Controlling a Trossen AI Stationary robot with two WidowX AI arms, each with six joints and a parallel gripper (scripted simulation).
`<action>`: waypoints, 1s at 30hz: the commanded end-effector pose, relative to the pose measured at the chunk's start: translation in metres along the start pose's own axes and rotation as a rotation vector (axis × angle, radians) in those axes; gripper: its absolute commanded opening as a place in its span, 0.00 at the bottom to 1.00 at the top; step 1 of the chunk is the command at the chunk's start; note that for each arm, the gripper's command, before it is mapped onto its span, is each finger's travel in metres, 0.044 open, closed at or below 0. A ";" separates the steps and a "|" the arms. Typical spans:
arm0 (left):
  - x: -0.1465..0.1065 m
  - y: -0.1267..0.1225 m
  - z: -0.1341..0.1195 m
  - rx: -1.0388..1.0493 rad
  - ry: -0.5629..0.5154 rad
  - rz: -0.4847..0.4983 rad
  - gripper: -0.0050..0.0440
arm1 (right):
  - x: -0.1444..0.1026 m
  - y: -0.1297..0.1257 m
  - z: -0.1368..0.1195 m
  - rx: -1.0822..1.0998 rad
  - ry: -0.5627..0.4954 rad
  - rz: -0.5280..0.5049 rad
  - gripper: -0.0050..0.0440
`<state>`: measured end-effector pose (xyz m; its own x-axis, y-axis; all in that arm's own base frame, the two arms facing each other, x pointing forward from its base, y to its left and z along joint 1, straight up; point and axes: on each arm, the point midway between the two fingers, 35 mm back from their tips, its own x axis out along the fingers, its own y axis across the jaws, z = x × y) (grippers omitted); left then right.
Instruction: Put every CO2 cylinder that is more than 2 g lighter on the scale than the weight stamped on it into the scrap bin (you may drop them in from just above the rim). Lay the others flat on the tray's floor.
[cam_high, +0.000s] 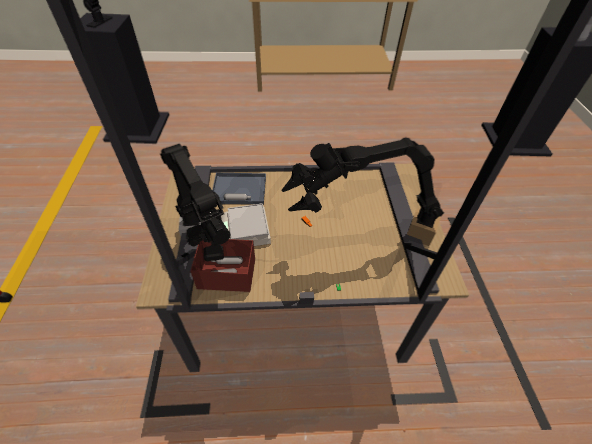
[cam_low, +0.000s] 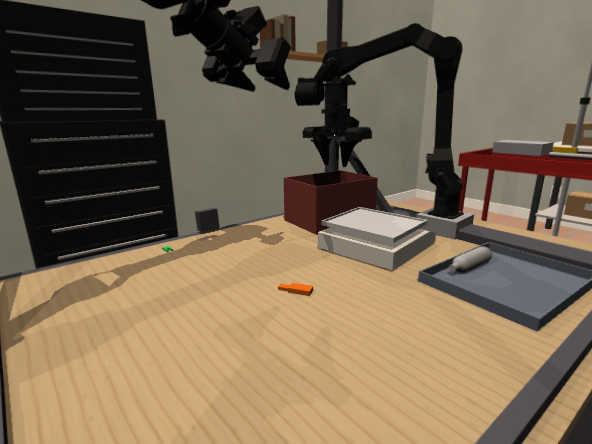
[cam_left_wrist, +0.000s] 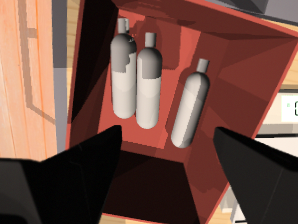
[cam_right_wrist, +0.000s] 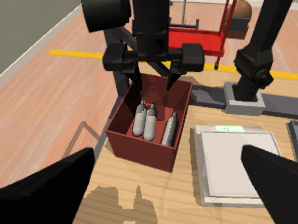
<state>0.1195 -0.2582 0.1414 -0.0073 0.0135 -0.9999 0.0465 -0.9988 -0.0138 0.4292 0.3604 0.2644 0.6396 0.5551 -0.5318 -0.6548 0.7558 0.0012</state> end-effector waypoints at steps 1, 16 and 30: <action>-0.027 0.004 -0.002 -0.002 0.021 0.034 0.84 | -0.011 0.000 0.013 -0.002 -0.034 -0.001 1.00; -0.060 -0.017 -0.012 -0.115 0.007 0.144 1.00 | -0.052 -0.047 0.017 0.042 -0.112 -0.084 1.00; -0.085 -0.074 -0.052 -0.486 -0.005 0.539 1.00 | -0.193 -0.159 -0.025 0.148 -0.368 -0.382 1.00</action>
<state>0.1617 -0.1982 0.2195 0.0964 -0.3866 -0.9172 0.4251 -0.8172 0.3891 0.4223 0.1682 0.3279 0.8905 0.3463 -0.2952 -0.3651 0.9309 -0.0092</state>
